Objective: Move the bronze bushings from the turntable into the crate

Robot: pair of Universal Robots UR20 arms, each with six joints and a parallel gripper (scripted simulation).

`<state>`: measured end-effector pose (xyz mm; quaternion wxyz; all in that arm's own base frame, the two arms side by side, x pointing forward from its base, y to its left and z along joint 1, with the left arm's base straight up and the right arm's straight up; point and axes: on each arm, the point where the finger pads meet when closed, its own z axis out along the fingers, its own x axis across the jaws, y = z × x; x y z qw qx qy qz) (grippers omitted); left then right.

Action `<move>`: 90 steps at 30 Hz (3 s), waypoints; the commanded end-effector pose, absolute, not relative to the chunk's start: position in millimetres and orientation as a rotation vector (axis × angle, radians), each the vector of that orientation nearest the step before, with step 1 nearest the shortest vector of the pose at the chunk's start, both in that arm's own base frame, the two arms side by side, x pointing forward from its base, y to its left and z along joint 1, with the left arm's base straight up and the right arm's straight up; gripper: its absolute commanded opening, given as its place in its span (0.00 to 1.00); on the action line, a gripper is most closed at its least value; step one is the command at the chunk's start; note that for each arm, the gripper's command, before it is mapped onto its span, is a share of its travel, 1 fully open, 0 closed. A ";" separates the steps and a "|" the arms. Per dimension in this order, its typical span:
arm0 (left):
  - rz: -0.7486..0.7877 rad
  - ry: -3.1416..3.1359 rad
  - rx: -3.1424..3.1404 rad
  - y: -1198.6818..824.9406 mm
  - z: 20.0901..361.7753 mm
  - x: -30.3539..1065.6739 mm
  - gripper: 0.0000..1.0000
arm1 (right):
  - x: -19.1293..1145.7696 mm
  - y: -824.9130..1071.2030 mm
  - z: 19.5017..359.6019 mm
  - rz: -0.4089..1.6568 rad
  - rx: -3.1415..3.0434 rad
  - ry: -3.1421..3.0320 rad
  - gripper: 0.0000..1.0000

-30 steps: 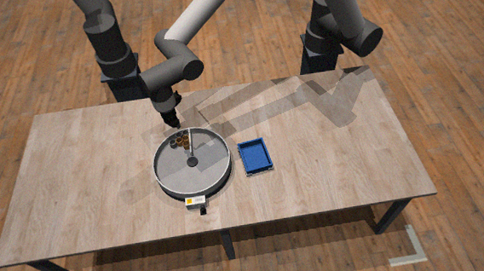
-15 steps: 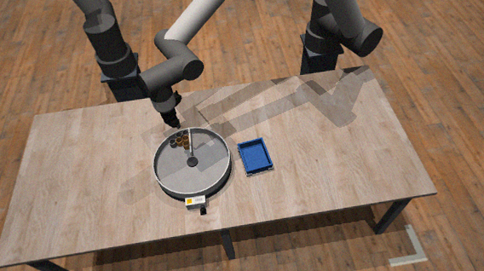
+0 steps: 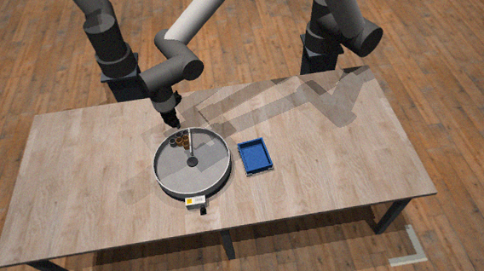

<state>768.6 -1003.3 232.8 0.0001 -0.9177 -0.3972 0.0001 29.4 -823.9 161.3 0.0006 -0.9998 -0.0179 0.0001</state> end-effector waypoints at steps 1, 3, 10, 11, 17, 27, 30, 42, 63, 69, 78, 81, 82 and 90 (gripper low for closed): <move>0.000 -1.248 -2.884 -1003.6 234.1 768.8 0.36 | 29.5 -824.4 162.0 0.000 -3.141 -0.056 1.00; 0.000 -1.248 -2.884 -1003.6 234.1 768.8 0.36 | 29.5 -824.4 162.0 0.000 -3.141 -0.056 1.00; 0.000 -1.248 -2.884 -1003.6 234.1 768.8 0.36 | 29.5 -824.4 162.0 0.000 -3.141 -0.056 1.00; 0.000 -1.248 -2.884 -1003.6 234.1 768.8 0.36 | 29.5 -824.4 162.0 0.000 -3.141 -0.056 1.00; 0.000 -1.248 -2.884 -1003.6 234.1 768.8 0.36 | 29.5 -824.4 162.0 0.000 -3.141 -0.056 1.00; 0.000 -1.248 -2.884 -1003.6 234.1 768.8 0.36 | 29.5 -824.4 162.0 0.000 -3.141 -0.056 1.00; 0.000 -1.248 -2.884 -1003.6 234.1 768.8 0.36 | 29.5 -824.4 162.0 0.000 -3.141 -0.056 1.00; 0.000 -1.248 -2.884 -1003.6 234.1 768.8 0.36 | 29.5 -824.4 162.0 0.000 -3.141 -0.056 1.00; 0.000 -1.248 -2.884 -1003.6 234.1 768.8 0.36 | 29.5 -824.4 162.0 0.000 -3.141 -0.056 1.00; 0.000 -1.248 -2.884 -1003.6 234.1 768.8 0.36 | 29.5 -824.4 162.0 0.000 -3.141 -0.056 1.00; 0.000 -1.240 -2.888 -1003.5 233.4 769.1 0.36 | 29.5 -824.4 162.0 0.000 -3.141 -0.056 1.00; 0.000 -1.214 -2.899 -1003.1 231.3 770.0 0.36 | 29.5 -824.4 162.0 0.000 -3.141 -0.056 1.00; 0.000 -1.214 -2.899 -1003.1 231.3 770.0 0.36 | 29.5 -824.4 162.0 0.000 -3.141 -0.056 1.00; -0.001 -0.870 -3.020 -997.9 203.6 781.6 0.36 | 29.5 -824.4 162.0 0.000 -3.141 -0.056 1.00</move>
